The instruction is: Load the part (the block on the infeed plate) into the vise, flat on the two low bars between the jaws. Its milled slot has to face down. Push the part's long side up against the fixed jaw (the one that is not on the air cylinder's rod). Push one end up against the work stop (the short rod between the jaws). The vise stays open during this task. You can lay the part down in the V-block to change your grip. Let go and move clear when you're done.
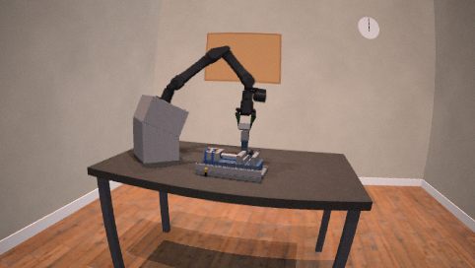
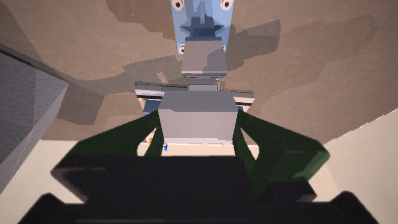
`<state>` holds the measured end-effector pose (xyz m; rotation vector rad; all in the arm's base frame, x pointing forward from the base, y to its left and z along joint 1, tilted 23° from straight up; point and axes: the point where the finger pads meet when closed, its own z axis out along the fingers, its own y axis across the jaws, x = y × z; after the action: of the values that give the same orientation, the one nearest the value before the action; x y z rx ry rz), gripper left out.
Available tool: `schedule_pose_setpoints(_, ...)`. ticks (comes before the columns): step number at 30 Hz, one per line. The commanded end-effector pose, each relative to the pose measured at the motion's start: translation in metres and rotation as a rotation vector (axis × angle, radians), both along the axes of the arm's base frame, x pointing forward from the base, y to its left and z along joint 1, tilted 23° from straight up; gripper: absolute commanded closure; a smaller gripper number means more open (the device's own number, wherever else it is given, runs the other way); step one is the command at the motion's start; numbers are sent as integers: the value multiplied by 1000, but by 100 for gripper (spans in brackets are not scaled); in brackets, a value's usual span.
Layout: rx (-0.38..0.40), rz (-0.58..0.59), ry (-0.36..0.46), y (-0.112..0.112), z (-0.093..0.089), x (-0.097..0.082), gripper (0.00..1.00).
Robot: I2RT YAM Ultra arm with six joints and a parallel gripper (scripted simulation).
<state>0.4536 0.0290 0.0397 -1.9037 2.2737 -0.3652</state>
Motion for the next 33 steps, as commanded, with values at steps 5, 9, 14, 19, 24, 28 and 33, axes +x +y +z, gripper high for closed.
schedule_pose_setpoints(5, 98, 31, -49, -2, 11, 3, 100)
schedule_pose_setpoints(9, 117, 38, -53, -2, 11, 3, 100)
schedule_pose_setpoints(14, 163, 52, -61, -2, 11, 3, 100)
schedule_pose_setpoints(19, 203, 65, -69, -2, 12, 3, 100)
schedule_pose_setpoints(24, 224, 72, -77, -2, 13, 4, 100)
schedule_pose_setpoints(28, 248, 80, -76, -3, 11, 3, 100)
schedule_pose_setpoints(33, 272, 89, -92, -3, 15, 7, 100)
